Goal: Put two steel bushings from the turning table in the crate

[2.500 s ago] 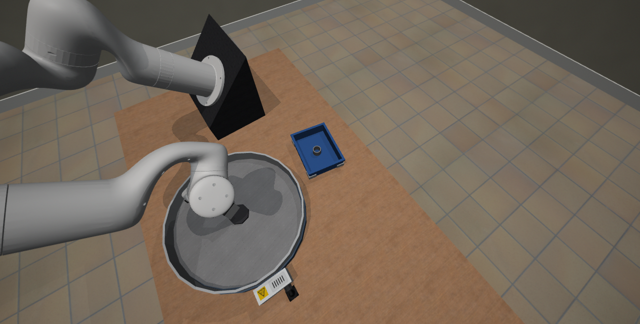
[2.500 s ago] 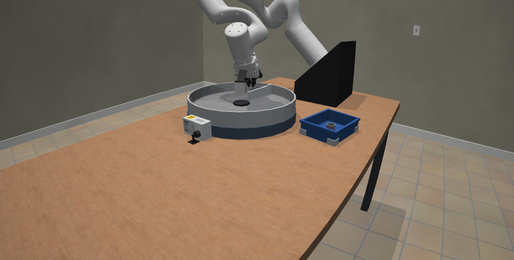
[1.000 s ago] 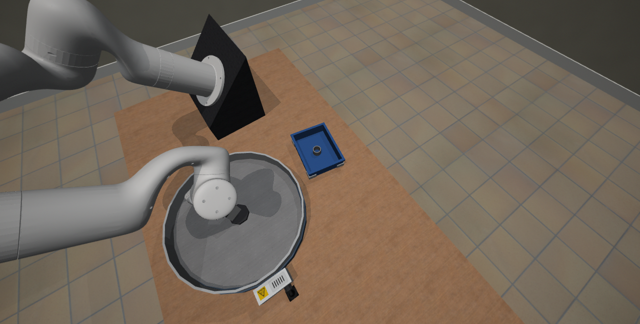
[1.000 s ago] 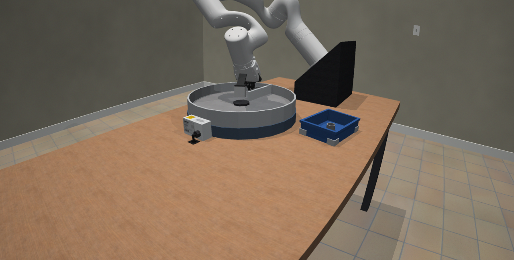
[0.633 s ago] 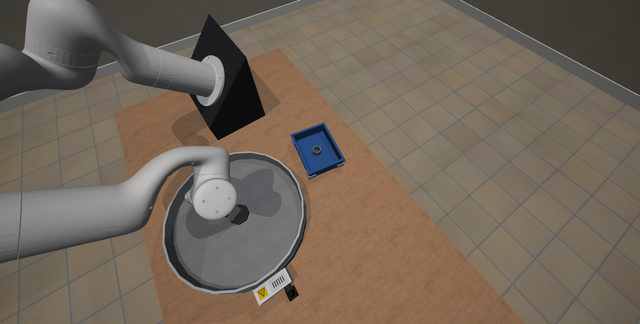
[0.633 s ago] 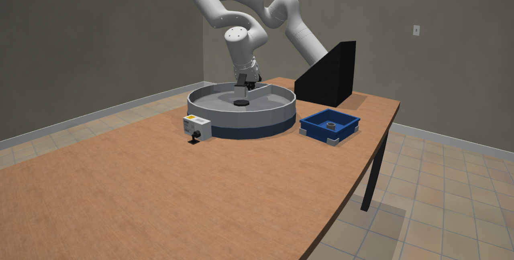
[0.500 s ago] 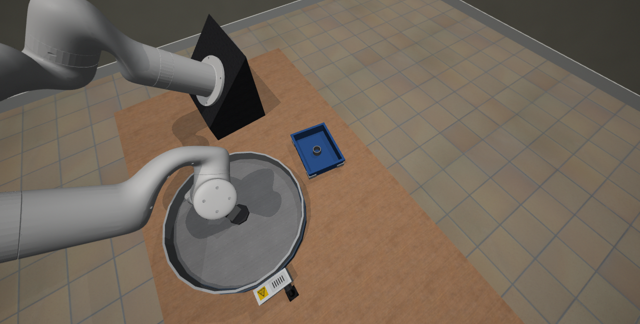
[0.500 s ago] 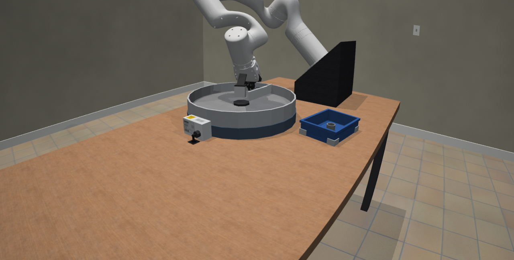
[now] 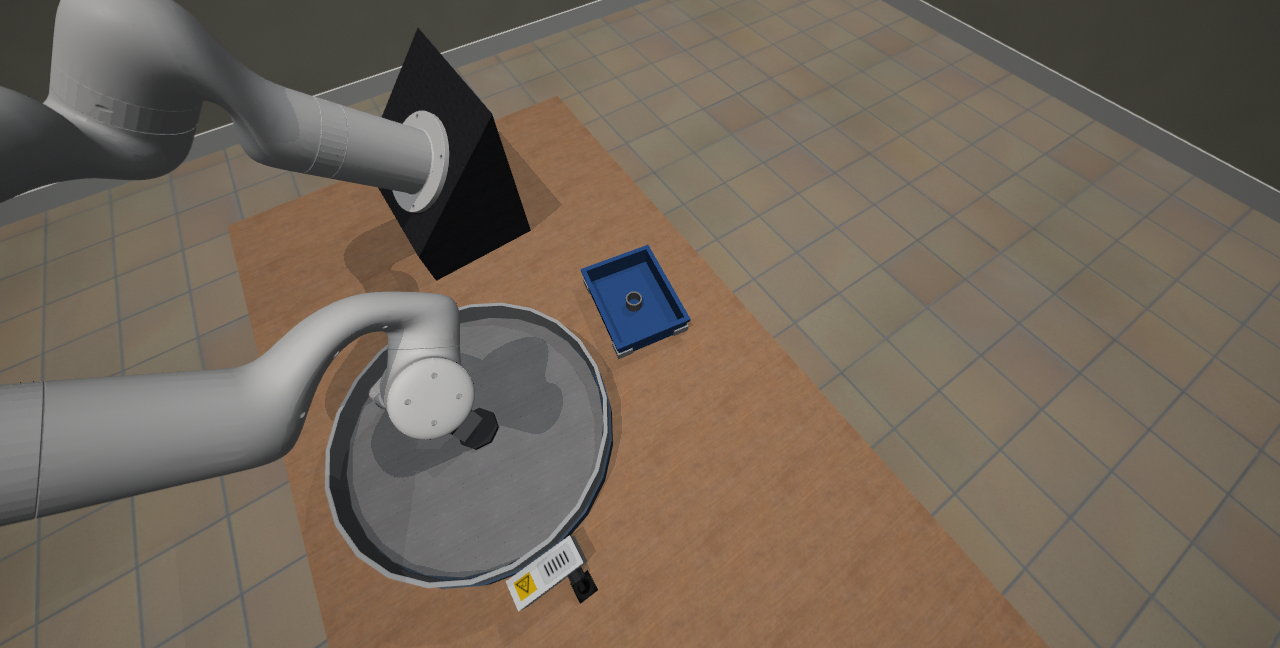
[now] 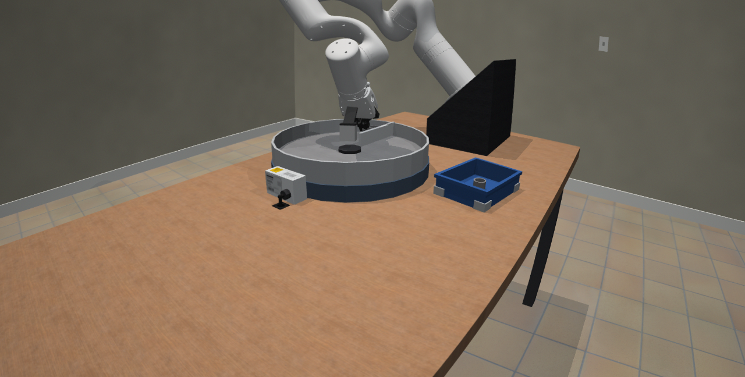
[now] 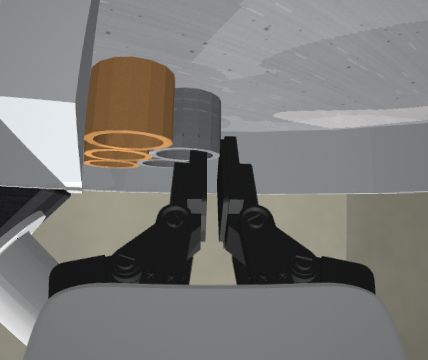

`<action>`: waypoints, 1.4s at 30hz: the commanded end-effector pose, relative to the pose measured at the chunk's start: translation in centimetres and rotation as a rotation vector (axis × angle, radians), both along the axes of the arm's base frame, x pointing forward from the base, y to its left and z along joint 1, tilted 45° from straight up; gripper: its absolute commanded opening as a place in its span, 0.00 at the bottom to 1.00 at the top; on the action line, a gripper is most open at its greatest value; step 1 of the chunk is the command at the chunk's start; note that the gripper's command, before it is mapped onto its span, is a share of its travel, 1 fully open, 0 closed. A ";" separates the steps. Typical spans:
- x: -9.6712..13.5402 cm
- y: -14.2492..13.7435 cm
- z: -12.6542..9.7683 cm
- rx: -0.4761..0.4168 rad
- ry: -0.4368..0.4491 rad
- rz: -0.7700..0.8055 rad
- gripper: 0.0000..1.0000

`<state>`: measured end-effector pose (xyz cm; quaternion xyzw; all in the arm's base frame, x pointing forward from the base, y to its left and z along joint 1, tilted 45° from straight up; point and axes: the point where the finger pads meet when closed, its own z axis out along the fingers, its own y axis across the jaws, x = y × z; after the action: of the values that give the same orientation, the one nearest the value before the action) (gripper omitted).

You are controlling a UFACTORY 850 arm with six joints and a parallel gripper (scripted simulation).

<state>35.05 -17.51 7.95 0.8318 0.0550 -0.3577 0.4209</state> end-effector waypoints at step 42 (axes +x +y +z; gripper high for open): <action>-0.4 5.1 5.1 0.002 -0.002 -0.001 0.00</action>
<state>34.59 -12.44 12.98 0.8325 0.0548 -0.3576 0.4196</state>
